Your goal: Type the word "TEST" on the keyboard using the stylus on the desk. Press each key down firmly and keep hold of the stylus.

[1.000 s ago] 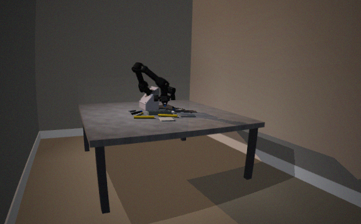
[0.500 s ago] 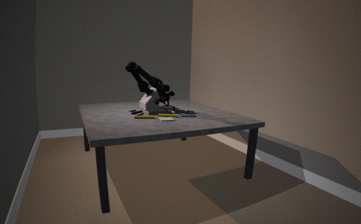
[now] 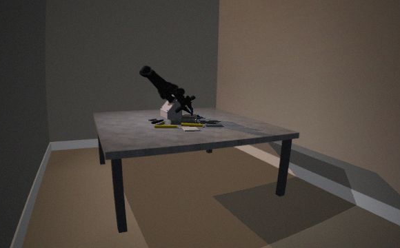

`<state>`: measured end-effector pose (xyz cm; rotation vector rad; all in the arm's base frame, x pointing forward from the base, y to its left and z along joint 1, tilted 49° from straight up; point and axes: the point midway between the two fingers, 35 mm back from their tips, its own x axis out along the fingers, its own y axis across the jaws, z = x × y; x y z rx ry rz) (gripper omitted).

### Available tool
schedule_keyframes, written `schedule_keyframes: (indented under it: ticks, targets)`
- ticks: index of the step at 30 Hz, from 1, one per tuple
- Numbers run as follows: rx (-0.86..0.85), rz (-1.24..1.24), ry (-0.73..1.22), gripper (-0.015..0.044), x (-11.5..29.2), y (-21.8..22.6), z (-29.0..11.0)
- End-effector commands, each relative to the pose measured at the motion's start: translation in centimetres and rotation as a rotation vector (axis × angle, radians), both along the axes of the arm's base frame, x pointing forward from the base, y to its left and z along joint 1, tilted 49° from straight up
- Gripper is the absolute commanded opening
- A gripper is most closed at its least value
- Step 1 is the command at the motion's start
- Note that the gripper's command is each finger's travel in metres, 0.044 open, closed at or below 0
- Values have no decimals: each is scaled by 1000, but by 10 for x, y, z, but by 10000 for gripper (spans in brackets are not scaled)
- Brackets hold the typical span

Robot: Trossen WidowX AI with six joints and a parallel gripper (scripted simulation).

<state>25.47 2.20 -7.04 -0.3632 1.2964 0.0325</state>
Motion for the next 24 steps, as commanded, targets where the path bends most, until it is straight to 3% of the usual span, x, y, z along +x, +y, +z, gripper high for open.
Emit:
schedule_keyframes:
  ticks: [1, 24]
  targets:
    - [-3, 107, -76, 0, 6, -1, 10]
    - [-301, 624, -528, 0, 28, -16, 87]
